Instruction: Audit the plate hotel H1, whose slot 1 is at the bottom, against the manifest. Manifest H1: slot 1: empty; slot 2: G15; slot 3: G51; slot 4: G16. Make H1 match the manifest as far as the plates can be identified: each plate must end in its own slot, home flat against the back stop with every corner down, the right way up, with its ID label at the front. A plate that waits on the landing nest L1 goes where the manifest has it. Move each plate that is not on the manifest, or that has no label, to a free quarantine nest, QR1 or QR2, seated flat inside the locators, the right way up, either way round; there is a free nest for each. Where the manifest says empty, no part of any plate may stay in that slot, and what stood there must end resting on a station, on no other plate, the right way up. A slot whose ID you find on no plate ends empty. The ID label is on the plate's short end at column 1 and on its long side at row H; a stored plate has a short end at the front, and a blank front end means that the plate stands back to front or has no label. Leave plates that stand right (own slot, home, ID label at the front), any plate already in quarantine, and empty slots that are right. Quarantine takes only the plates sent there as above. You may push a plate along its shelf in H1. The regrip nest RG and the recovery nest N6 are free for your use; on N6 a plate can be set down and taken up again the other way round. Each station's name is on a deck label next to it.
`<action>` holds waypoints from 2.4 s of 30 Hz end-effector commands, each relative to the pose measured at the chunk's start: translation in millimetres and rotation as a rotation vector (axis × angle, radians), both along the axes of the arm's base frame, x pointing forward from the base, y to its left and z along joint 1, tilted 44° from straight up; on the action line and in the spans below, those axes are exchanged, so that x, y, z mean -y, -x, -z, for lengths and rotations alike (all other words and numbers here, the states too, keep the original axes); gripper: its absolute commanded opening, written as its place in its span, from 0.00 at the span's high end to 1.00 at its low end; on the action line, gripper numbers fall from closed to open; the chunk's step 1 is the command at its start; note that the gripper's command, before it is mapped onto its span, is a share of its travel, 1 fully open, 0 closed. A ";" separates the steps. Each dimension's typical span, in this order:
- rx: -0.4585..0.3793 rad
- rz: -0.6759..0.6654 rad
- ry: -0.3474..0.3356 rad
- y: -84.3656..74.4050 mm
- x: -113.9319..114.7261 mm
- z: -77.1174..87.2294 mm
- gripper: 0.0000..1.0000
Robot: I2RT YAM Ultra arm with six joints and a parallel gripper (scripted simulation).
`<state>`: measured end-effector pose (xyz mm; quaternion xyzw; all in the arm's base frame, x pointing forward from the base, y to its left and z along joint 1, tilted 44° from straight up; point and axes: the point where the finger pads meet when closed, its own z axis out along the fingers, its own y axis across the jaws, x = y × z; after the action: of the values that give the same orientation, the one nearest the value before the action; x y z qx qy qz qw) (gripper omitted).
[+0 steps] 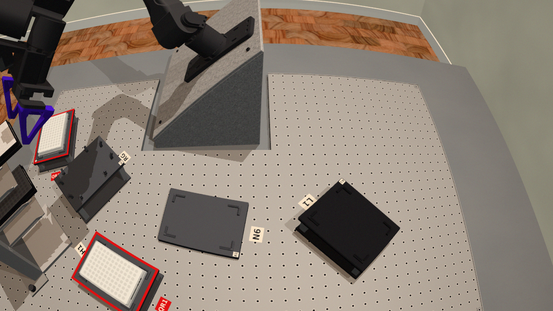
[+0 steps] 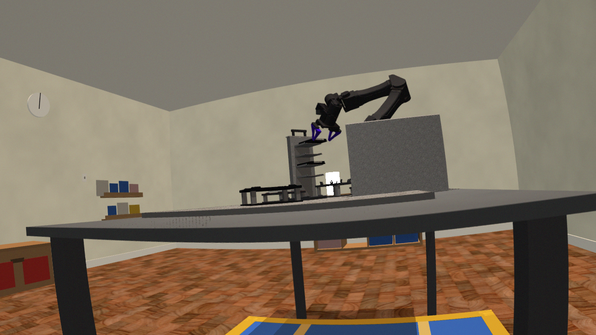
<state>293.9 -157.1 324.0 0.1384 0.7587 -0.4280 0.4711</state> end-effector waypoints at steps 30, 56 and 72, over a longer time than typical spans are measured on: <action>0.009 -0.003 -0.001 37.0 -21.3 16.7 0.00; 0.009 -0.003 -0.001 50.9 -26.2 27.7 1.00; 0.009 -0.003 -0.001 49.4 -25.5 26.8 1.00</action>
<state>243.1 -132.6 294.7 0.1405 0.7581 -0.4285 0.4711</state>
